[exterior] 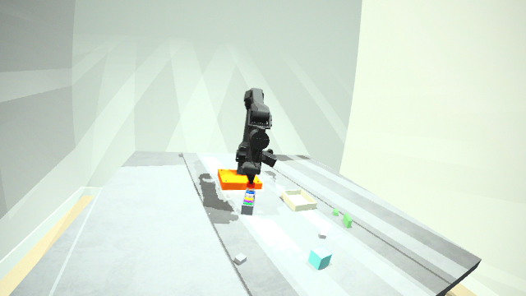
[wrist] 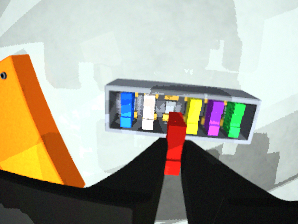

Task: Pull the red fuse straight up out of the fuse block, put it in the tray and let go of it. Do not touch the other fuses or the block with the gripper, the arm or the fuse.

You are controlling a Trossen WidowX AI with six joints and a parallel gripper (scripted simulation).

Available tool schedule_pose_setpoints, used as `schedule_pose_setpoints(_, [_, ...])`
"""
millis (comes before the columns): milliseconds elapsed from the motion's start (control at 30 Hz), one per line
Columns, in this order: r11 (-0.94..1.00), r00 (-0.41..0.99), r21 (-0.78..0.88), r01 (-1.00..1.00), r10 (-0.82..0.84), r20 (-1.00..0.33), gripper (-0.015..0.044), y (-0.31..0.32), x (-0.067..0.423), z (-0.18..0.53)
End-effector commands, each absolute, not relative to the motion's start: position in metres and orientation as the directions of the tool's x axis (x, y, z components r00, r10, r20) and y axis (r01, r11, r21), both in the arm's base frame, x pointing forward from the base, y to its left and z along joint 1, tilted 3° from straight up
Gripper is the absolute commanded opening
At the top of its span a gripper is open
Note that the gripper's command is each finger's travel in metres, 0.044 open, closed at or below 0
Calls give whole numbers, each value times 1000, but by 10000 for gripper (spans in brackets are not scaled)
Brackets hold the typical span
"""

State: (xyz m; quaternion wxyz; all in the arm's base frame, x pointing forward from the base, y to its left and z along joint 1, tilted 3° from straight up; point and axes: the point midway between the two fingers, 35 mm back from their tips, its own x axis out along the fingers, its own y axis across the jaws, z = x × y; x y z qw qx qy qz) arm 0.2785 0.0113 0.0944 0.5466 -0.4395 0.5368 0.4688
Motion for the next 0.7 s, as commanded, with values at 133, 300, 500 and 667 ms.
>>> schedule_pose_setpoints(133, [173, -13, 20, -985, 40, -999, 0, 42, 285, 99])
schedule_pose_setpoints(300, [173, -12, 19, -985, 41, -999, 0, 68, 287, 100])
schedule_pose_setpoints(500, [173, -12, 19, -985, 44, -999, 0, 100, 286, 102])
schedule_pose_setpoints(667, [173, -12, 20, -985, 46, -999, 0, 127, 282, 103])
